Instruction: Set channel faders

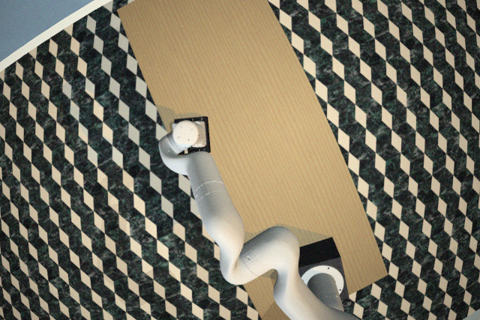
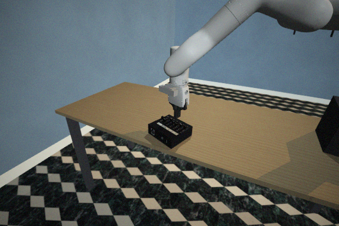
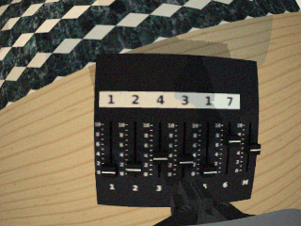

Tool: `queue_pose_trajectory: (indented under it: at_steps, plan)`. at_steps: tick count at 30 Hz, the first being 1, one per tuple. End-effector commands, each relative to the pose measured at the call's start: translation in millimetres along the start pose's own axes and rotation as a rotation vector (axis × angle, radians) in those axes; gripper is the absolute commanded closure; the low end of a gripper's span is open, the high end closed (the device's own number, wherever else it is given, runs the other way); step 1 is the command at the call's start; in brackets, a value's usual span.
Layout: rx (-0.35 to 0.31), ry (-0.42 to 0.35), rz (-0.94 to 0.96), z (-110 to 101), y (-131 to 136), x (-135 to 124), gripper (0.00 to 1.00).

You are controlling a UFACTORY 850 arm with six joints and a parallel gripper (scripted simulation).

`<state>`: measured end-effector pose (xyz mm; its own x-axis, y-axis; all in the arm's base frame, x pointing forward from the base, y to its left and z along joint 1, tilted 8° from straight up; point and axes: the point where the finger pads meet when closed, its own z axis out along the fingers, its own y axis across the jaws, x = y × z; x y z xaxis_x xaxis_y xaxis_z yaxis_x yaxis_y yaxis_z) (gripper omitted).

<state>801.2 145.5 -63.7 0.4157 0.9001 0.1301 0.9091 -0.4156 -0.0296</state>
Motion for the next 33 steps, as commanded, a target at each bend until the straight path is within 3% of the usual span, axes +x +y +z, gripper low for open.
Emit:
queue_pose_trajectory:
  at_steps: [1,21,22,28,33]
  plan:
    - [-0.003,0.002,0.0,-10.9,0.7,0.6,1.0]
    - [-0.003,0.002,0.0,-21.0,0.7,0.5,1.0]
    - [-0.003,0.002,0.0,-21.0,0.7,0.5,0.0]
    - [-0.003,0.002,0.0,-26.9,0.7,0.5,0.0]
    - [-0.003,0.002,0.0,-43.7,0.6,0.5,0.0]
